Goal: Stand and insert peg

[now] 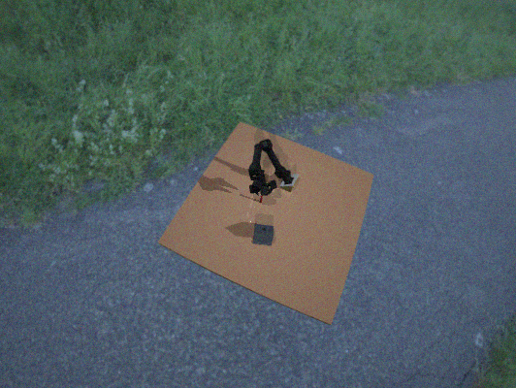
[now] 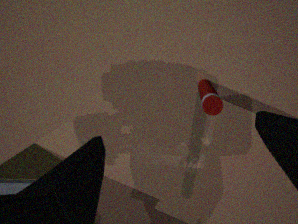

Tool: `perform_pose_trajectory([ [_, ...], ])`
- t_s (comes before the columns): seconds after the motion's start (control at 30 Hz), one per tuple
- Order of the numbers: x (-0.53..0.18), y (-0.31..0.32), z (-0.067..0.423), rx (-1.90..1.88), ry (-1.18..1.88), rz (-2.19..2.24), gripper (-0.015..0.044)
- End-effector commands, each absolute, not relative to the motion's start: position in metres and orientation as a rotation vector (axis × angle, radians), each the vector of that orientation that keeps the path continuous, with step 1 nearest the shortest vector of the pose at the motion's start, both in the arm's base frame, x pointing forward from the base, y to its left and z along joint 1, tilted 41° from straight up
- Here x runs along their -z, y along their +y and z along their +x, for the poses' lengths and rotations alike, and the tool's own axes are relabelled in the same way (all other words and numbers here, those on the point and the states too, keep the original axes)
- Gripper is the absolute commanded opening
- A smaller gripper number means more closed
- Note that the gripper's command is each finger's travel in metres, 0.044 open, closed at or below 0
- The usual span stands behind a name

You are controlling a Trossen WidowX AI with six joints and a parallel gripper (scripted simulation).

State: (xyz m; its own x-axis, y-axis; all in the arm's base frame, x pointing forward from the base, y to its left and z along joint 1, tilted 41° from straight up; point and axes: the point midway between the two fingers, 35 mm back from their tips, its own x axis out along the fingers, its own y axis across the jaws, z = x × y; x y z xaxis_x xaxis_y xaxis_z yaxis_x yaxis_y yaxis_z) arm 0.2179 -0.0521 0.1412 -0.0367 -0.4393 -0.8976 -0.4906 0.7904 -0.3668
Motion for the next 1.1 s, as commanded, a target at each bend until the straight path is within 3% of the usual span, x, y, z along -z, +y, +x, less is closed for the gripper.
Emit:
perform_pose_trajectory([
  [0.0,-0.1465,-0.0541,0.2255,0.048,1.705,-0.861,0.0440],
  [0.5,-0.1517,-0.0535,0.2332,0.126,1.720,-0.963,0.0440],
  [1.07,-0.1496,-0.0553,0.2331,0.465,1.608,-0.652,0.0440],
])
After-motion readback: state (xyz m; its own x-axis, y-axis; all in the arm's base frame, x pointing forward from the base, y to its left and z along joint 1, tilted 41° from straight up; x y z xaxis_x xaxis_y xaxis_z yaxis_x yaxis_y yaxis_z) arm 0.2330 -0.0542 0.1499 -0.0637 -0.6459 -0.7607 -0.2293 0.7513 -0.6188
